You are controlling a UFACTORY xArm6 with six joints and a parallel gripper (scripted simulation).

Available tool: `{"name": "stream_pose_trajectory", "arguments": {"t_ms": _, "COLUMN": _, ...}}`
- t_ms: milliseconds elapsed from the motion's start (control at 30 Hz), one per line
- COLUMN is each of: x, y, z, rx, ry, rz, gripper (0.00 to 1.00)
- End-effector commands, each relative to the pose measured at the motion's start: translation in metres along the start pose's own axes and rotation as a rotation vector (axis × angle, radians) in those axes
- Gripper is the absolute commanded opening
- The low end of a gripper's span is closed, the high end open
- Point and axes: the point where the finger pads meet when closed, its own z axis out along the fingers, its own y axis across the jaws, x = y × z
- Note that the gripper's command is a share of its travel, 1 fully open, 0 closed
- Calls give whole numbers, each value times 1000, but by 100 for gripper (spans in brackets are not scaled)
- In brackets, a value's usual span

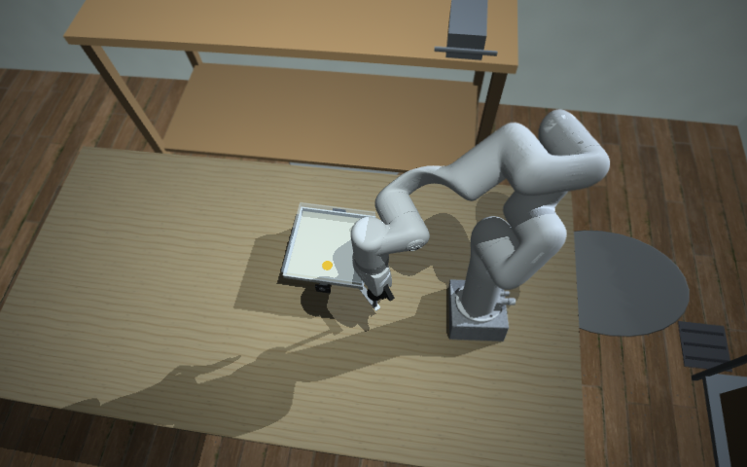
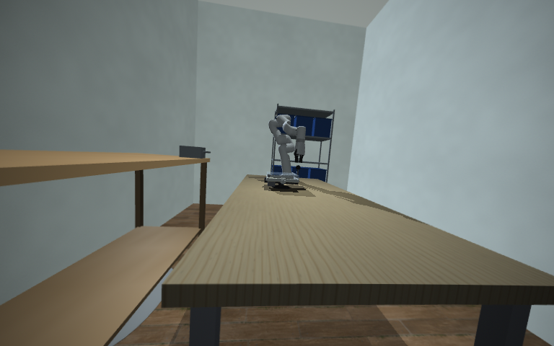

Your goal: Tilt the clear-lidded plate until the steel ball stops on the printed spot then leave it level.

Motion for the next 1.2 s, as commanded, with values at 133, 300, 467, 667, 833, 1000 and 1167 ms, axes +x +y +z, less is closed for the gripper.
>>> {"name": "stream_pose_trajectory", "arguments": {"t_ms": 133, "x": -1, "y": -1, "z": -1, "rx": 1, "ry": -3, "rz": 0, "gripper": 61}}
{"name": "stream_pose_trajectory", "arguments": {"t_ms": 300, "x": -1, "y": -1, "z": -1, "rx": 1, "ry": -3, "rz": 0, "gripper": 61}}
{"name": "stream_pose_trajectory", "arguments": {"t_ms": 467, "x": -1, "y": -1, "z": -1, "rx": 1, "ry": -3, "rz": 0, "gripper": 61}}
{"name": "stream_pose_trajectory", "arguments": {"t_ms": 667, "x": -1, "y": -1, "z": 0, "rx": 1, "ry": -3, "rz": 0, "gripper": 61}}
{"name": "stream_pose_trajectory", "arguments": {"t_ms": 833, "x": -1, "y": -1, "z": 1, "rx": 1, "ry": -3, "rz": 1, "gripper": 61}}
{"name": "stream_pose_trajectory", "arguments": {"t_ms": 1000, "x": -1, "y": -1, "z": 3, "rx": 1, "ry": -3, "rz": 1, "gripper": 61}}
{"name": "stream_pose_trajectory", "arguments": {"t_ms": 1167, "x": -1, "y": -1, "z": 6, "rx": 1, "ry": -3, "rz": 1, "gripper": 61}}
